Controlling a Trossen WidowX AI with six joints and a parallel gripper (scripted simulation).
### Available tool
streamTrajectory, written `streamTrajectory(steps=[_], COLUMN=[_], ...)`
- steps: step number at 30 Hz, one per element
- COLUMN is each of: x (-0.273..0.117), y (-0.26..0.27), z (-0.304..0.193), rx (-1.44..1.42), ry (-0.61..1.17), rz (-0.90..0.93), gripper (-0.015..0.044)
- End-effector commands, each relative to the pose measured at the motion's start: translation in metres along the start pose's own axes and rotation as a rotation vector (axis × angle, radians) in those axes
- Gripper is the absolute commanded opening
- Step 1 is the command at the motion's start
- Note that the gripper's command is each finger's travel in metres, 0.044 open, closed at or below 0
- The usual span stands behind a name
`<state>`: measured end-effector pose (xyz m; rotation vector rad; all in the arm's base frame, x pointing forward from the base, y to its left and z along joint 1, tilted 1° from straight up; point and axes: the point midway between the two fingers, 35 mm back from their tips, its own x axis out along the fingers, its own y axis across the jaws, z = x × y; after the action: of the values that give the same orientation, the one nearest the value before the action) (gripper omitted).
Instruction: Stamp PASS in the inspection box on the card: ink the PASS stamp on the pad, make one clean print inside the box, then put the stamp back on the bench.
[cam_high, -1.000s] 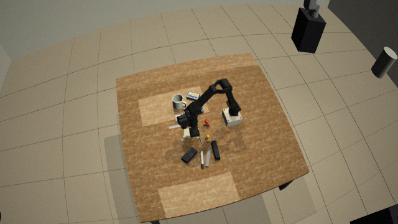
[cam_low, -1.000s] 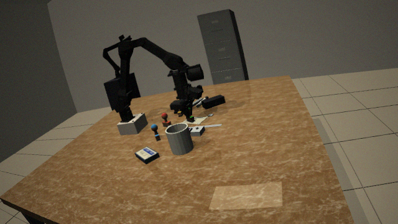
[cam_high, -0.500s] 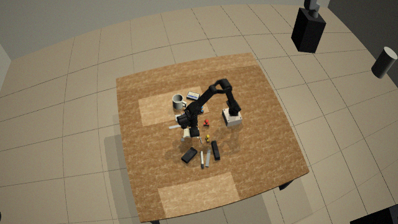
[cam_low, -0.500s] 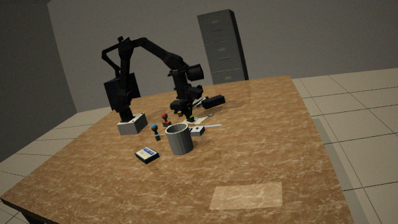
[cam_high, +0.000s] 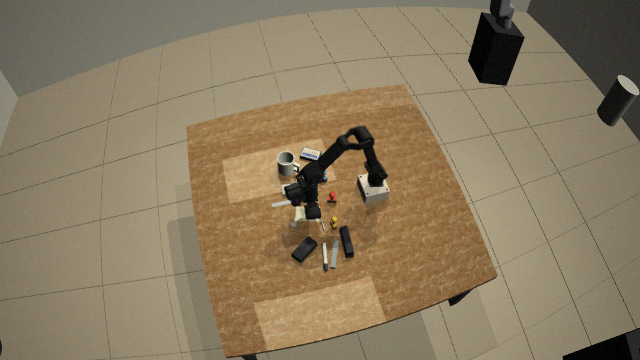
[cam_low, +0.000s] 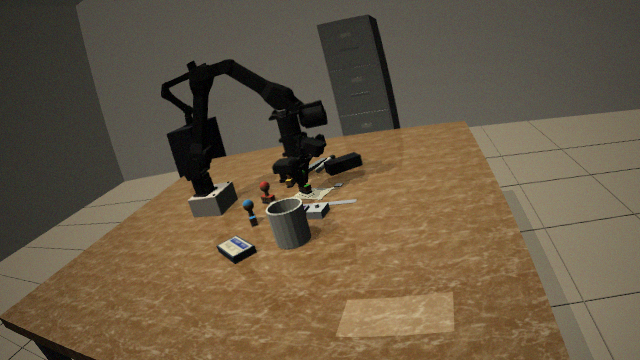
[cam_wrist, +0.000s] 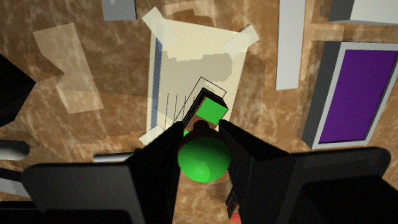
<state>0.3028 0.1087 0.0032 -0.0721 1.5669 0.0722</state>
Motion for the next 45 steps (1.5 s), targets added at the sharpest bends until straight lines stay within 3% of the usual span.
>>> streamTrajectory(steps=[1, 37, 45], x=[-0.006, -0.062, -0.064], y=[0.000, 0.000, 0.023], z=[0.001, 0.001, 0.019], rx=[0.005, 0.005, 0.003], ry=[-0.003, -0.003, -0.004], rz=[0.002, 0.002, 0.003], gripper=[0.0000, 0.0000, 0.0000])
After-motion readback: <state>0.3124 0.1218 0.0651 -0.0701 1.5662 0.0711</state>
